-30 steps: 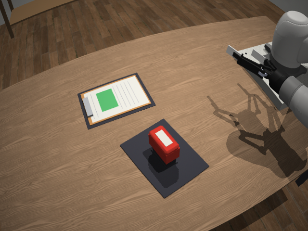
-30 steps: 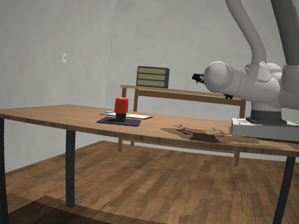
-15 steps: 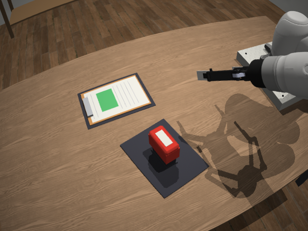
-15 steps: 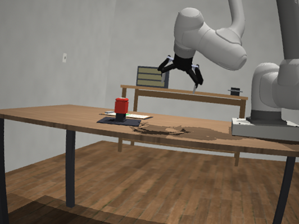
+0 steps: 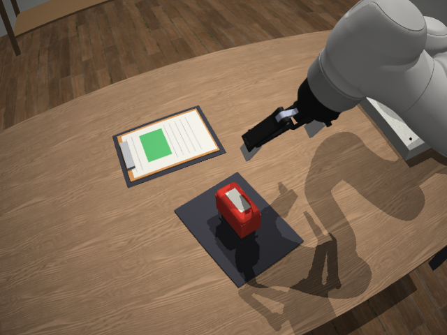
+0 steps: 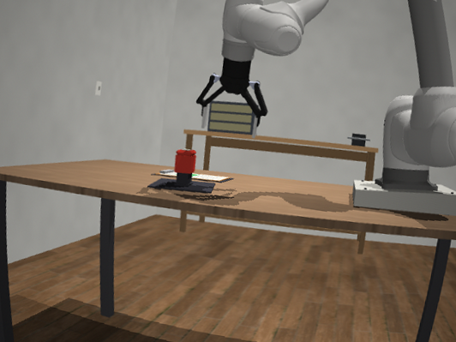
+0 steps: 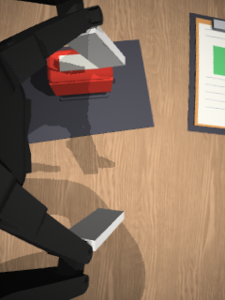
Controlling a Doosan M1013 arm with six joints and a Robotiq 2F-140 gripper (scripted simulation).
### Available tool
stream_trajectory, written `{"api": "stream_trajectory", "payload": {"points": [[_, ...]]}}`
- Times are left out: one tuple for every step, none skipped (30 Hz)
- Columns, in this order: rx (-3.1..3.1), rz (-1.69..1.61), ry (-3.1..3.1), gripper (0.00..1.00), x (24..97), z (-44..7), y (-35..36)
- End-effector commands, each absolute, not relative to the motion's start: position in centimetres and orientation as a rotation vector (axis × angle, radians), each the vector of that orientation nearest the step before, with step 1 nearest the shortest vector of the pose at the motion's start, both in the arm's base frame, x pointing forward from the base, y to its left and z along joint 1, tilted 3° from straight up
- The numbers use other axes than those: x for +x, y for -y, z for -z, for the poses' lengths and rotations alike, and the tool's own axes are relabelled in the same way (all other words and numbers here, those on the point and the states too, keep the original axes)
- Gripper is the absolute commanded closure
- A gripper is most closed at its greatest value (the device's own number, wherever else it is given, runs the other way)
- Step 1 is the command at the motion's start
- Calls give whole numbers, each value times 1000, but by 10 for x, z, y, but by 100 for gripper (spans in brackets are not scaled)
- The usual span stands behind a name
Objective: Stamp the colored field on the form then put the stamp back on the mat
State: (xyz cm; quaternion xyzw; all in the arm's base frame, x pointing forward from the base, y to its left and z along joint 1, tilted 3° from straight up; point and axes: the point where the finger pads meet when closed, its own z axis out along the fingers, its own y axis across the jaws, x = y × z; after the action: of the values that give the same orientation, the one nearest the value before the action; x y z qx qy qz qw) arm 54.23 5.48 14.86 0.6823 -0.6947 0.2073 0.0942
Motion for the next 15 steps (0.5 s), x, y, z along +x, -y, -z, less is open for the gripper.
{"api": "stream_trajectory", "payload": {"points": [[2138,-419,2085,0,576,-148,-66],[2138,-419,2085,0,576,-148,-66],[2182,-360,2096,0,590,-148,-71],[2182,-360,2096,0,590,-148,-71],[2224,-310,2106,0,605,-148,-74],[2224,-310,2106,0,605,-148,-74],[2262,-269,2115,0,618,-149,-77],[2262,-269,2115,0,618,-149,-77],[2286,-213,2117,0,626,-149,-81],[2286,-213,2117,0,626,-149,-81],[2286,-213,2117,0,626,-149,-81],[2307,-167,2118,0,633,-149,-84],[2326,-130,2119,0,639,-149,-86],[2340,-102,2120,0,644,-149,-88],[2351,-82,2121,0,648,-149,-89]]}}
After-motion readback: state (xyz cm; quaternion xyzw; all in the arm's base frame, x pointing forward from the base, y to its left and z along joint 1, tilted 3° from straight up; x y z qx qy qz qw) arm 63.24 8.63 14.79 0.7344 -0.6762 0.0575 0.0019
